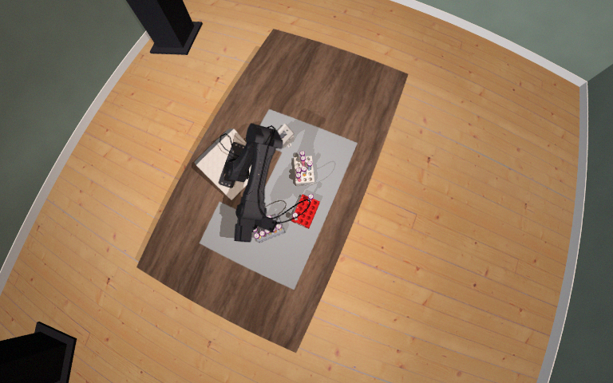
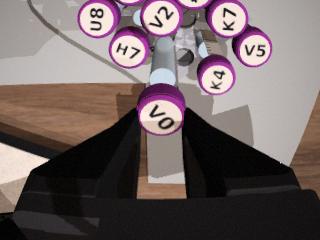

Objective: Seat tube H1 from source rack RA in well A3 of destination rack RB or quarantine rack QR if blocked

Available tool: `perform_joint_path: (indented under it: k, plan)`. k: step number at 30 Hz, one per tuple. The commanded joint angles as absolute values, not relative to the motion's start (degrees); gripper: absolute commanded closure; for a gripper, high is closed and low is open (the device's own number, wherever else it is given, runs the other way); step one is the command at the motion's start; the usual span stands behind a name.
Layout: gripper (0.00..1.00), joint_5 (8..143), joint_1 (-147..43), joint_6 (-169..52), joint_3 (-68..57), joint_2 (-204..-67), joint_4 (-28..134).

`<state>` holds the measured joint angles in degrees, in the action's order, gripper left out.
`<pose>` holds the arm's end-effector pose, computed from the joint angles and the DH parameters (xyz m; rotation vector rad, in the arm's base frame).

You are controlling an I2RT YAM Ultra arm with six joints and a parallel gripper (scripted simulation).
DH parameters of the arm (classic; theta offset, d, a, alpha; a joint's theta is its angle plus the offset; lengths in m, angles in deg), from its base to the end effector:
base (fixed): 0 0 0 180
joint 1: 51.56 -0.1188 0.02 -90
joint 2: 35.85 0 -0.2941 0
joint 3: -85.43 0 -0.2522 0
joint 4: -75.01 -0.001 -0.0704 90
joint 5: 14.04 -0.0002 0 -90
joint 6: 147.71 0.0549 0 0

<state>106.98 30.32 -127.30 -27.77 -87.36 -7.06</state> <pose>0.0468 -0.1209 0.3075 0.1261 2.5043 -0.3273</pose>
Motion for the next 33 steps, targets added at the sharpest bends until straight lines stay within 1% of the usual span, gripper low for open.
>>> perform_joint_path:
  k: [1, 15, 19, 23, 33]
  plan:
    - [1.00, 107.04, 29.86, -126.37, -28.10, -85.37, -6.06]
    - [1.00, 106.68, 29.48, -125.53, -30.28, -85.60, -3.93]
    - [1.00, 106.88, 28.94, -125.39, -28.10, -85.47, -3.69]
    - [1.00, 106.42, 28.93, -125.03, -30.85, -85.72, -2.98]
    - [1.00, 106.13, 27.72, -124.11, -30.74, -85.81, -1.42]
